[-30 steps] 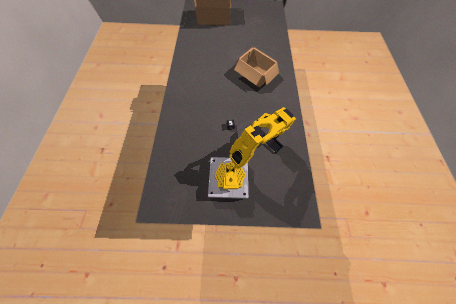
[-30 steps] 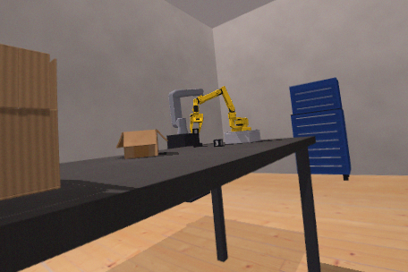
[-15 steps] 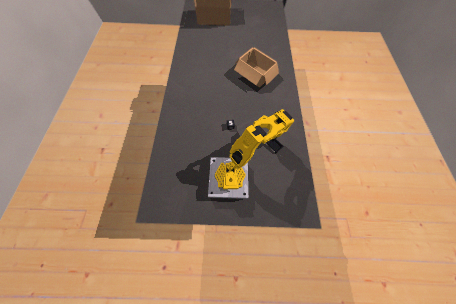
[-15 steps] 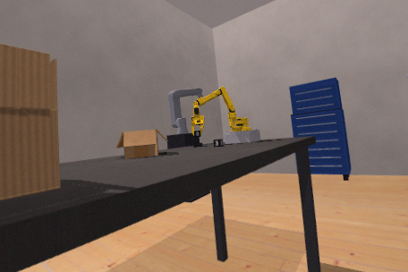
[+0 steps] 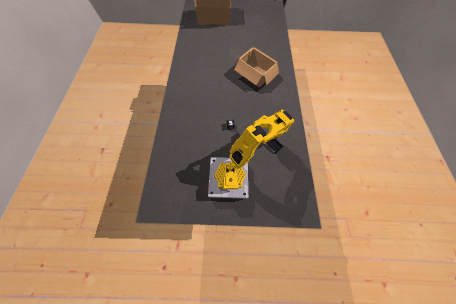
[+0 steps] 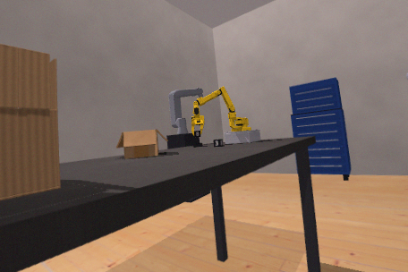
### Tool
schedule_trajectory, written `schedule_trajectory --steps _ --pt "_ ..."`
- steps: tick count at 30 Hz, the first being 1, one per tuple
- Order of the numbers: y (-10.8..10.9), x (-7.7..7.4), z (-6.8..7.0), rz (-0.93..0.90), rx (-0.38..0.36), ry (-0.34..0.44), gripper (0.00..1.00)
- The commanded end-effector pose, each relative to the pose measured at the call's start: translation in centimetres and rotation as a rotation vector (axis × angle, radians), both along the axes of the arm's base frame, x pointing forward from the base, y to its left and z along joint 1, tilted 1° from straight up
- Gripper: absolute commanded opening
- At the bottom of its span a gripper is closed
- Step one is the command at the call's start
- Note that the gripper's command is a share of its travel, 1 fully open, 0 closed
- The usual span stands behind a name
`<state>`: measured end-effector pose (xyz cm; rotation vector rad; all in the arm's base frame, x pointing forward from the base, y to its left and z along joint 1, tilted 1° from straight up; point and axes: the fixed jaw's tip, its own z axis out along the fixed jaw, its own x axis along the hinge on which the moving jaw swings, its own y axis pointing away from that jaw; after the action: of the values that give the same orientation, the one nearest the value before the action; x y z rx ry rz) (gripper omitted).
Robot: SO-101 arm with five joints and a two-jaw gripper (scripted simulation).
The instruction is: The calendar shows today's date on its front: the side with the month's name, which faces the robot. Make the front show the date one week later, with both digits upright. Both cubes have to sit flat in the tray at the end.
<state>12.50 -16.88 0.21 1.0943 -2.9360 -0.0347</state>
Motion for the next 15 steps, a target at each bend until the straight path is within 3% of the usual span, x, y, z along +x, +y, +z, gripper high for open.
schedule_trajectory --steps 1,15 --pt "0.17 -0.29 -0.37 -0.017 0.015 0.01 0.0" --pt "-0.01 -0.34 -0.37 -0.015 0.015 0.009 0.0"
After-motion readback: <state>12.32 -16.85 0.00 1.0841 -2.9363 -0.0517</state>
